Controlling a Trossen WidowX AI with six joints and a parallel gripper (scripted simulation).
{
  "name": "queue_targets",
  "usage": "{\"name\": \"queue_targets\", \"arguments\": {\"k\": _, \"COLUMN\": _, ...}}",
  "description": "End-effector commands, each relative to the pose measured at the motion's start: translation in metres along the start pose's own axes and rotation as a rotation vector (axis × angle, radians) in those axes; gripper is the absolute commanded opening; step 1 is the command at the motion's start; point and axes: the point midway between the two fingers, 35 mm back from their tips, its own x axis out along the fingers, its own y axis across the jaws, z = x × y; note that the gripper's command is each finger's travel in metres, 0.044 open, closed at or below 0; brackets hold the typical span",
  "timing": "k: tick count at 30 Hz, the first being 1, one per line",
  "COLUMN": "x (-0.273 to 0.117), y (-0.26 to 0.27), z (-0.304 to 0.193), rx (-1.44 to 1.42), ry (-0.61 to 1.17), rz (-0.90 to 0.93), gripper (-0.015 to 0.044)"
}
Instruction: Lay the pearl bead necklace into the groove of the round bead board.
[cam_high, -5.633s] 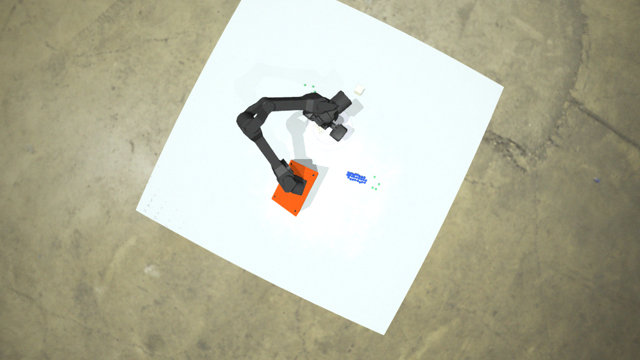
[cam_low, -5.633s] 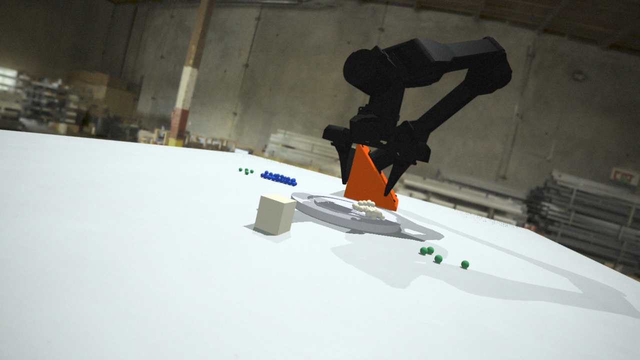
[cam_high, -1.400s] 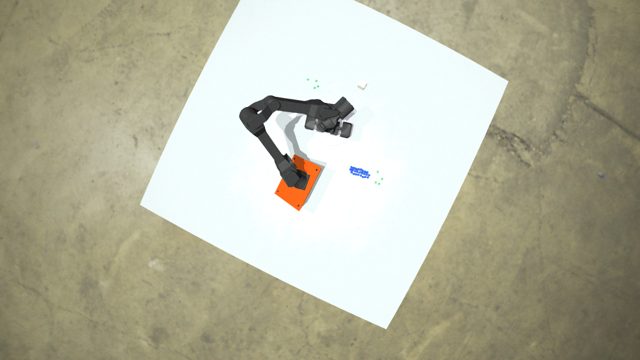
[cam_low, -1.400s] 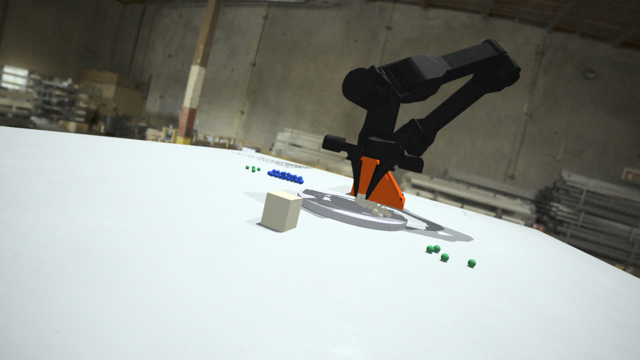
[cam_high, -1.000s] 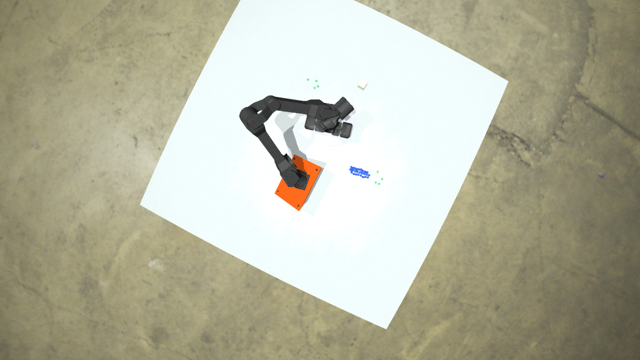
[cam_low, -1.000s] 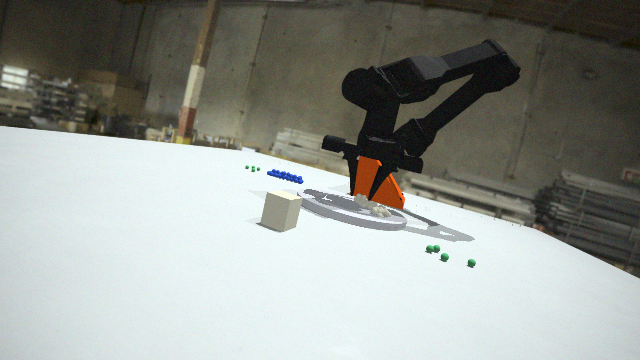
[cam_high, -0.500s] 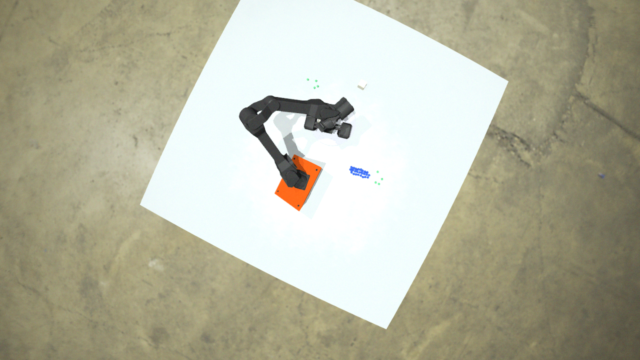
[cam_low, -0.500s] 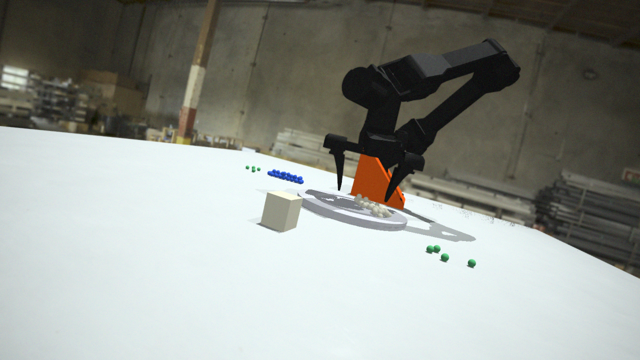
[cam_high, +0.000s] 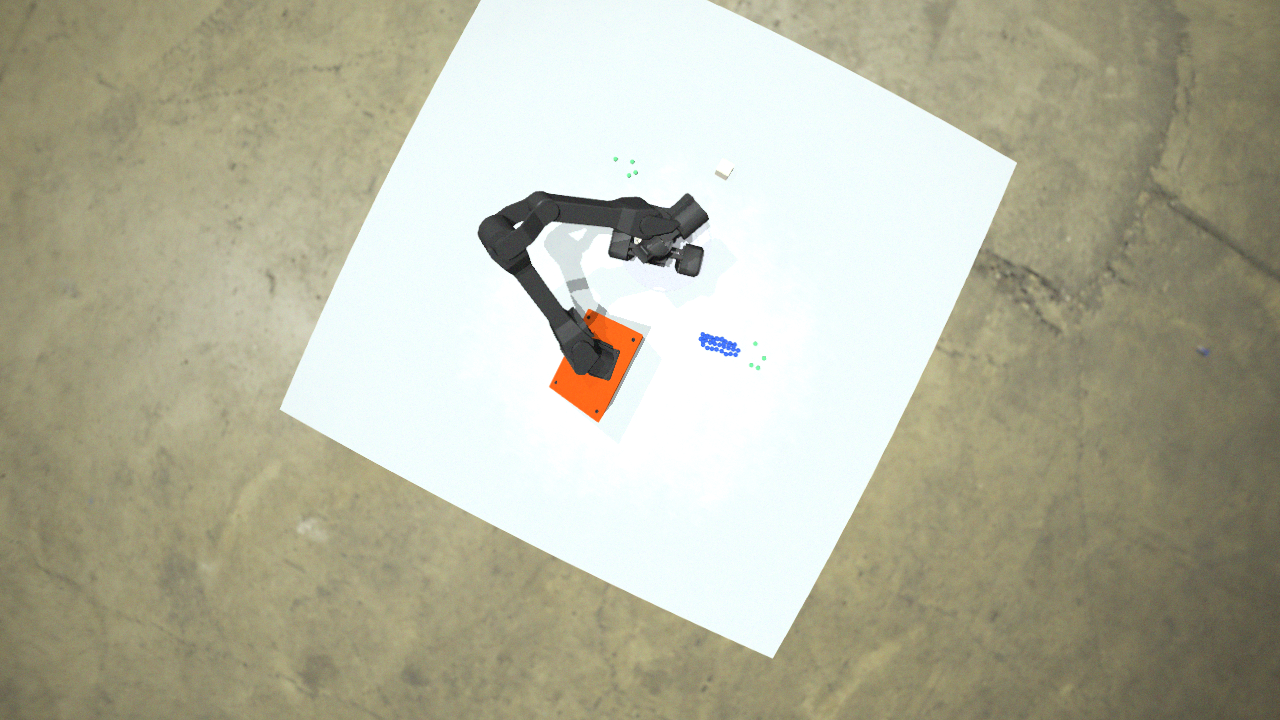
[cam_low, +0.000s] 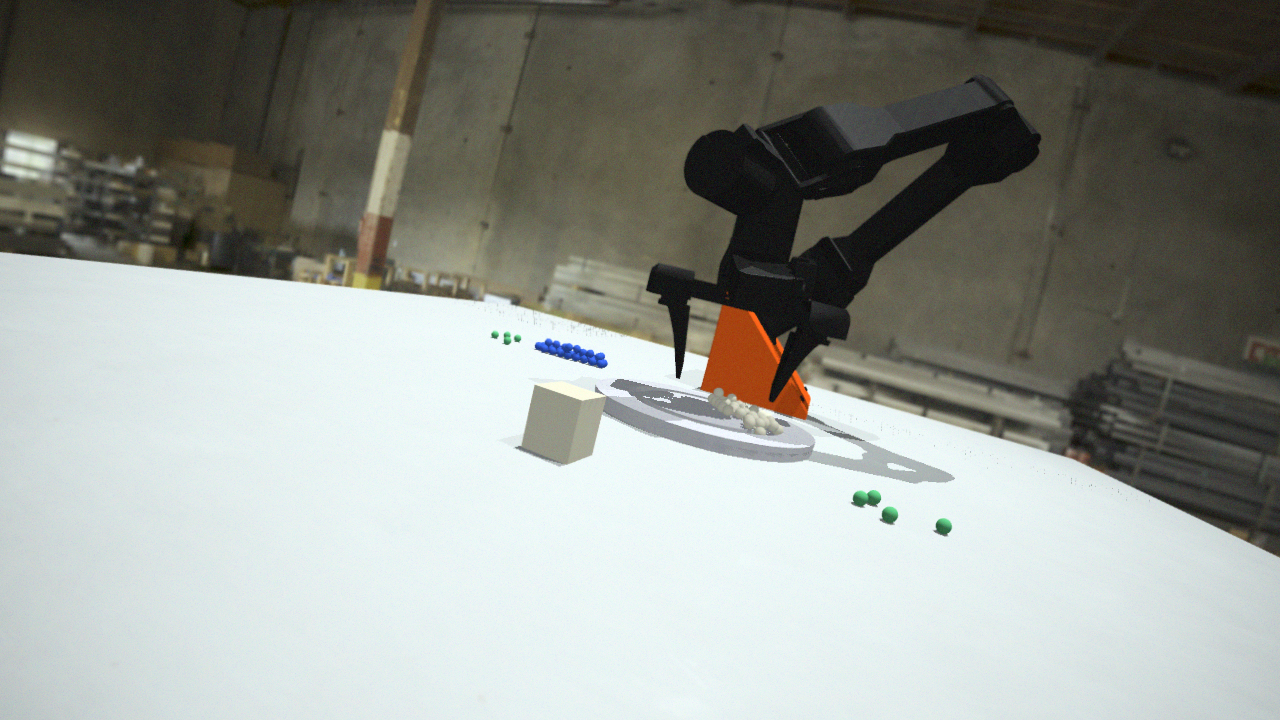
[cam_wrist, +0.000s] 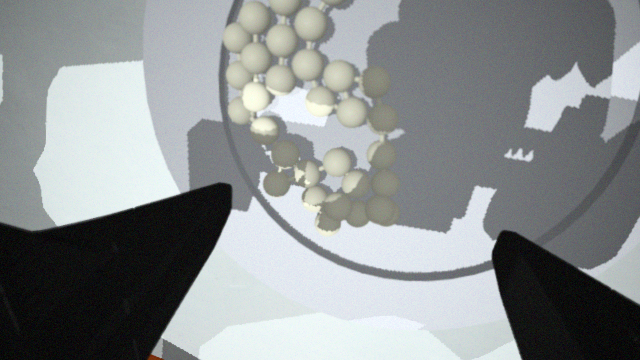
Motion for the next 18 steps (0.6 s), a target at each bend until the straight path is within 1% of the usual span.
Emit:
{"name": "queue_targets", "arguments": {"k": 1, "x": -0.001, "y": -0.001, "z": 0.000, "rx": -0.001, "ry": 0.001, "rz": -0.004, "gripper": 0.0440}}
{"name": "queue_targets", "arguments": {"k": 8, "x": -0.001, "y": -0.001, "z": 0.000, "rx": -0.001, "ry": 0.001, "rz": -0.004, "gripper": 0.0440}}
{"name": "queue_targets", "arguments": {"k": 9, "x": -0.002, "y": 0.000, "z": 0.000, "rx": -0.017, "ry": 0.001, "rz": -0.004, "gripper": 0.0414}}
{"name": "queue_targets", "arguments": {"k": 10, "x": -0.004, "y": 0.001, "z": 0.002, "rx": -0.065, "ry": 0.001, "rz": -0.004, "gripper": 0.0387}}
{"name": "queue_targets", "arguments": {"k": 11, "x": -0.008, "y": 0.003, "z": 0.004, "rx": -0.145, "ry": 0.002, "rz": -0.004, "gripper": 0.0380}}
{"name": "queue_targets", "arguments": {"k": 14, "x": -0.022, "y": 0.010, "z": 0.012, "rx": -0.417, "ry": 0.002, "rz": -0.004, "gripper": 0.0380}}
{"name": "queue_targets", "arguments": {"k": 15, "x": -0.024, "y": 0.011, "z": 0.013, "rx": -0.465, "ry": 0.002, "rz": -0.004, "gripper": 0.0380}}
{"name": "queue_targets", "arguments": {"k": 18, "x": -0.025, "y": 0.012, "z": 0.014, "rx": -0.481, "ry": 0.002, "rz": -0.004, "gripper": 0.0380}}
